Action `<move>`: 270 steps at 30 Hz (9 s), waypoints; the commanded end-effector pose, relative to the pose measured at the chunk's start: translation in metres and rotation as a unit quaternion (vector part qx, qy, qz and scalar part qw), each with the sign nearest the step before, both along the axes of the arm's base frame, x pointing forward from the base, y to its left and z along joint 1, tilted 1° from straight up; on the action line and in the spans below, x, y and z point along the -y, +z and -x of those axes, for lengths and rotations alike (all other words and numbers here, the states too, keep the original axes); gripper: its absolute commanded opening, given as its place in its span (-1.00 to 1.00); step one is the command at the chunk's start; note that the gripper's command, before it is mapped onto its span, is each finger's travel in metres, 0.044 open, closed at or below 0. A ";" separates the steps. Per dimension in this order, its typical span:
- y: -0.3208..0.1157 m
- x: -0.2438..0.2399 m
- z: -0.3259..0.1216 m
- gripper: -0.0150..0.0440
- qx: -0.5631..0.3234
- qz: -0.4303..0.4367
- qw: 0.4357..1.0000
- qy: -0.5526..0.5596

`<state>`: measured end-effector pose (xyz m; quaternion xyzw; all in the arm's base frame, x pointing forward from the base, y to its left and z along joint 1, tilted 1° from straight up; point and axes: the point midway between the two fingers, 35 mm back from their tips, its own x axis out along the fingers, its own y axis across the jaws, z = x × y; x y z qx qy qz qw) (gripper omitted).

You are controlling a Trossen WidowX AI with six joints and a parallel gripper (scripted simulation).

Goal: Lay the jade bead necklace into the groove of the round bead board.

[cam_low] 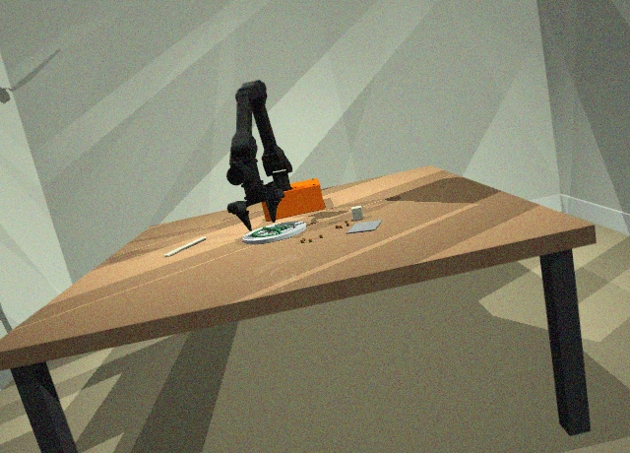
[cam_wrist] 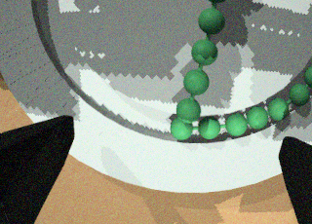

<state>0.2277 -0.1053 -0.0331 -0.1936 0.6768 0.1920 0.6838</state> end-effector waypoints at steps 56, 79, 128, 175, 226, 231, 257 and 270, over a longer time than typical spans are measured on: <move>-0.005 -0.004 -0.011 -0.49 0.003 0.004 0.981 0.193; -0.005 -0.004 -0.011 -0.49 0.003 0.004 0.981 0.193; -0.008 -0.011 0.005 -0.49 0.000 0.003 0.981 0.195; 0.000 -0.010 0.005 1.00 0.000 0.003 0.981 0.195; 0.000 -0.010 0.005 1.00 0.000 0.003 0.981 0.195; 0.001 -0.010 0.005 0.91 0.000 0.003 0.982 0.189; 0.021 -0.014 -0.009 -0.08 0.007 0.003 0.996 -0.091; 0.000 -0.015 -0.007 -0.08 0.002 0.000 0.996 -0.093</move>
